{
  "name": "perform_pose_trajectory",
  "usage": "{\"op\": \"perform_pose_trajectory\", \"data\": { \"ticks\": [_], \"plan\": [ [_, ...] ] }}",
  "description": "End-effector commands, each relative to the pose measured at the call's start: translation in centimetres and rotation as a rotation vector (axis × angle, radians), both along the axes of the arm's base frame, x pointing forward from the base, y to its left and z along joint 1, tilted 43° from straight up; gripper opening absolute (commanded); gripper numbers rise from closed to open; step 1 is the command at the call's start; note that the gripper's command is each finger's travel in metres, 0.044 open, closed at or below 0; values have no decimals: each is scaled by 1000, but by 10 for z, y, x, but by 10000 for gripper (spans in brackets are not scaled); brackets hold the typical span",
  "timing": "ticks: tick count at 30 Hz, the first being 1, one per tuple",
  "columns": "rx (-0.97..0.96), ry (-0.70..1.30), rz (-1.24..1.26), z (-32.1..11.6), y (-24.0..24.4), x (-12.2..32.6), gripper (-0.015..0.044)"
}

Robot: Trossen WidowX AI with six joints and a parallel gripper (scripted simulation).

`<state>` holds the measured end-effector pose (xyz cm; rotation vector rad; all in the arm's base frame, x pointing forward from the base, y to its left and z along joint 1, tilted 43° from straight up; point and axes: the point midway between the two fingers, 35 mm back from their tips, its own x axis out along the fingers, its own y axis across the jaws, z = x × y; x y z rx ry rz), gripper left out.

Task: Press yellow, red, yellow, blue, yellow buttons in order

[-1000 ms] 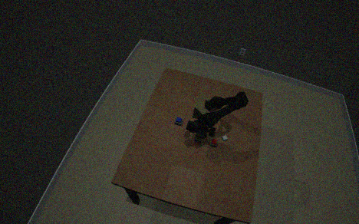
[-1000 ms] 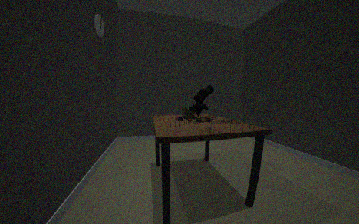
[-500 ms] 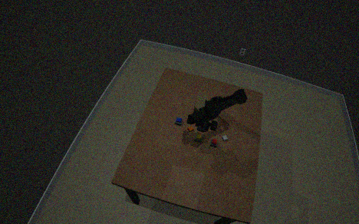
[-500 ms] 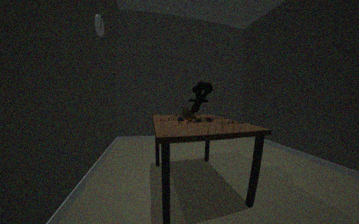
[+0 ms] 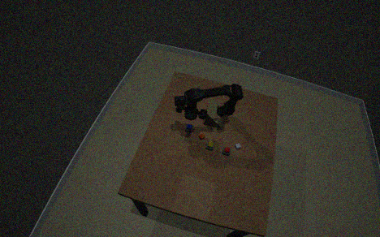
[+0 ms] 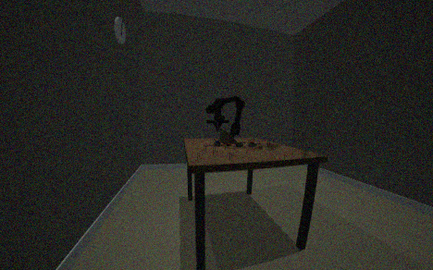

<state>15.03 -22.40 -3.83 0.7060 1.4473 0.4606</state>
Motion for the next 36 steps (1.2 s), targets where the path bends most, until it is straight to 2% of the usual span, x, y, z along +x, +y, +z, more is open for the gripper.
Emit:
{"op": "perform_pose_trajectory", "data": {
  "ticks": [1,7,36],
  "plan": [
    [-22,-14,20,1,-4,2,20],
    [-21,-16,20,-43,35,8,20],
    [-20,-17,20,-70,59,11,20]
  ]
}}
